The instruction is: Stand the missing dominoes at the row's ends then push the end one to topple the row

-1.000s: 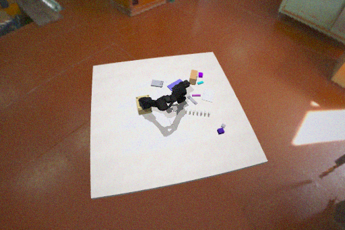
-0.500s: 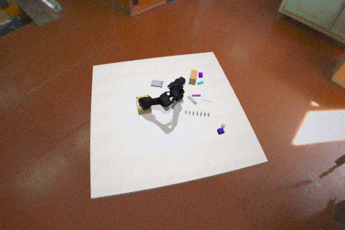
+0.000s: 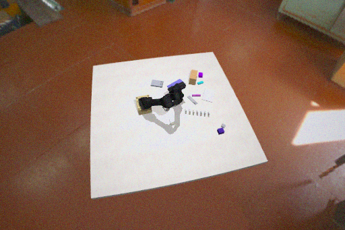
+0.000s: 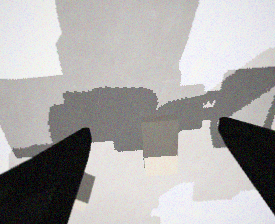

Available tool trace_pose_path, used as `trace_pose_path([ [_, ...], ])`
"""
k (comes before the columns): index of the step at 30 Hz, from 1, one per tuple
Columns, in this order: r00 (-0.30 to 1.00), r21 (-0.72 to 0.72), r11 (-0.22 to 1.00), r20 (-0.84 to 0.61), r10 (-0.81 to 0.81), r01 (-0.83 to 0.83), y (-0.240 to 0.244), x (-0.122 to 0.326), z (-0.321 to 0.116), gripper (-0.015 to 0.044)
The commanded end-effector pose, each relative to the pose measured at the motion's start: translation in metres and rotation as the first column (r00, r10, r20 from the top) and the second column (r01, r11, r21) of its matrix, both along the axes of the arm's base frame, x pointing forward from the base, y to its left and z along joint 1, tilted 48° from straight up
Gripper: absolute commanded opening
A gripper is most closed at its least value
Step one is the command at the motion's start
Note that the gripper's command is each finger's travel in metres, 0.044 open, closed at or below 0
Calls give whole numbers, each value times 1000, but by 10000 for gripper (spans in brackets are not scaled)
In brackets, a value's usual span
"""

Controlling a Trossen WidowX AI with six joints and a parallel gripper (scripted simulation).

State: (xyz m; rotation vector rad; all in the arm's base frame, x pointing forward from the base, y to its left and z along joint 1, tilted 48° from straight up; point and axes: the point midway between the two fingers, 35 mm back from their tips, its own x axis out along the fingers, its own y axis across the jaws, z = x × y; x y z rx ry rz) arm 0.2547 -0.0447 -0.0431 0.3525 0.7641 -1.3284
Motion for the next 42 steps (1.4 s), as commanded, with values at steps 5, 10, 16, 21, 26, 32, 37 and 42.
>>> trace_pose_path([
  [5,1000,-8,1000,-17,0,0,-7,-3,-6,440],
  [10,1000,-8,1000,-17,0,0,-7,-3,-6,387],
  [16,1000,-8,1000,-17,0,0,-7,-3,-6,230],
  [21,1000,-8,1000,-17,0,0,-7,-3,-6,107],
  [26,1000,-8,1000,-17,0,0,-7,-3,-6,107],
  [32,1000,-7,1000,-16,0,0,-2,-3,-2,107],
  [37,1000,-4,1000,-16,0,0,41,-2,34,107],
  [42,1000,-1,1000,-17,0,0,87,-1,73,107],
])
